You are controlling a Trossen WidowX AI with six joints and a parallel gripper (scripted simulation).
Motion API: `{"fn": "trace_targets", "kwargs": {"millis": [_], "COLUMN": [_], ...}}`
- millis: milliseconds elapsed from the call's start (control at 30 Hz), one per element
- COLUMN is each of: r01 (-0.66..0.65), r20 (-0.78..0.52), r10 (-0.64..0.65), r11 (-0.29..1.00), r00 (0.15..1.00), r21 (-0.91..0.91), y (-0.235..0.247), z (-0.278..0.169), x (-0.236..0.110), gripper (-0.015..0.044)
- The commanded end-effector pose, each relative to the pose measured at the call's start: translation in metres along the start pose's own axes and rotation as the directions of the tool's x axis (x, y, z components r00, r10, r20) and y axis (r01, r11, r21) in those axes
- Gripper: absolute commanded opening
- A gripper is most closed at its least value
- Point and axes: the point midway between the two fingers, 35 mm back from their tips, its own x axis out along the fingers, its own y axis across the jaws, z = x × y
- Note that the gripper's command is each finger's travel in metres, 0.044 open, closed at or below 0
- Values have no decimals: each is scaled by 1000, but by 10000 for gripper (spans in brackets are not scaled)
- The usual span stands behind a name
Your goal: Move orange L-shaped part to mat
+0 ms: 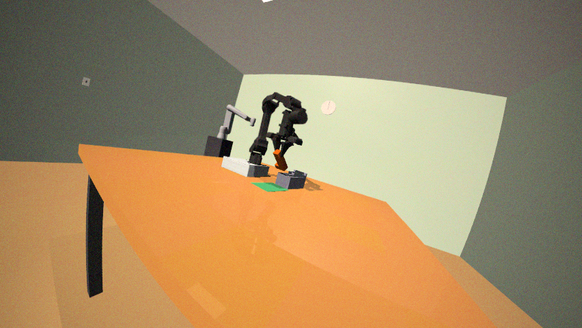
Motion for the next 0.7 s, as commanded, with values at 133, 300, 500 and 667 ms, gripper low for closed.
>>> {"fn": "trace_targets", "kwargs": {"millis": [133,300,500,667], "r01": [5,5,5,5], "r20": [-9,-9,-9,-9], "r10": [-5,-5,-5,-5], "r11": [1000,1000,1000,1000], "r00": [1000,1000,1000,1000], "r21": [-3,-3,-3,-3], "y": [2,2,2,2], "z": [-23,-23,-24,-24], "x": [-1,1,10,18], "gripper": [0,0,0,0]}}
